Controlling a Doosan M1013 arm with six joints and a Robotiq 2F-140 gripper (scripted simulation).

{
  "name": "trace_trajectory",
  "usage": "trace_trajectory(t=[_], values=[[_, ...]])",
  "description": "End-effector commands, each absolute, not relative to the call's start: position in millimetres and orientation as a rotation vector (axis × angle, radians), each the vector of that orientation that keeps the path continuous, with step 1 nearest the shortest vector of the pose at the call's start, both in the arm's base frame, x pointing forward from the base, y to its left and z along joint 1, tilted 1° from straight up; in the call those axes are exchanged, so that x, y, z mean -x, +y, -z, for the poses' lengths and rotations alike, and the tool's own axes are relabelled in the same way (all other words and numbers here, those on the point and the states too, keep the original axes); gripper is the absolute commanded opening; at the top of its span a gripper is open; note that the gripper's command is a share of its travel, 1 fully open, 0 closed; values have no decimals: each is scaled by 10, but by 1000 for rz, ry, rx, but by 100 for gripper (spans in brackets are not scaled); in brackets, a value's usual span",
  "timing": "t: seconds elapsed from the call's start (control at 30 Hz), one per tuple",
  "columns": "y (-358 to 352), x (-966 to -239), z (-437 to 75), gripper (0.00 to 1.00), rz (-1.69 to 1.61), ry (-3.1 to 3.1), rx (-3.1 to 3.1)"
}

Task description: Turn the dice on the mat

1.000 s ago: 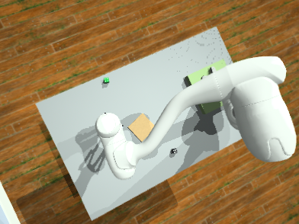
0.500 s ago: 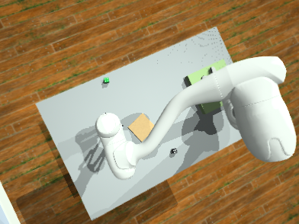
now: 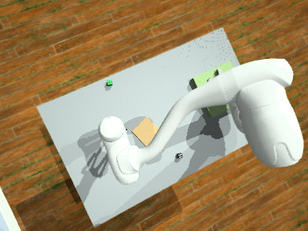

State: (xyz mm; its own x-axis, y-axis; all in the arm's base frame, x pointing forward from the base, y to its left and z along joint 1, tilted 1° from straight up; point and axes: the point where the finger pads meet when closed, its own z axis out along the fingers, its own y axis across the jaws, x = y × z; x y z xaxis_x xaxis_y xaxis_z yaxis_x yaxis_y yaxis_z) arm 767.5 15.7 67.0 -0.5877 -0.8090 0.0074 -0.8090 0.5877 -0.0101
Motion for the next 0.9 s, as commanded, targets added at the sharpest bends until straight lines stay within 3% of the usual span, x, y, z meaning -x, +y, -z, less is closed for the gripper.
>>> trace_trajectory(t=[0.0,0.87], values=[[156,-7675,-644,35,-19,-2797,-1426],[150,-7677,-296,35,-19,-2797,-1426]])
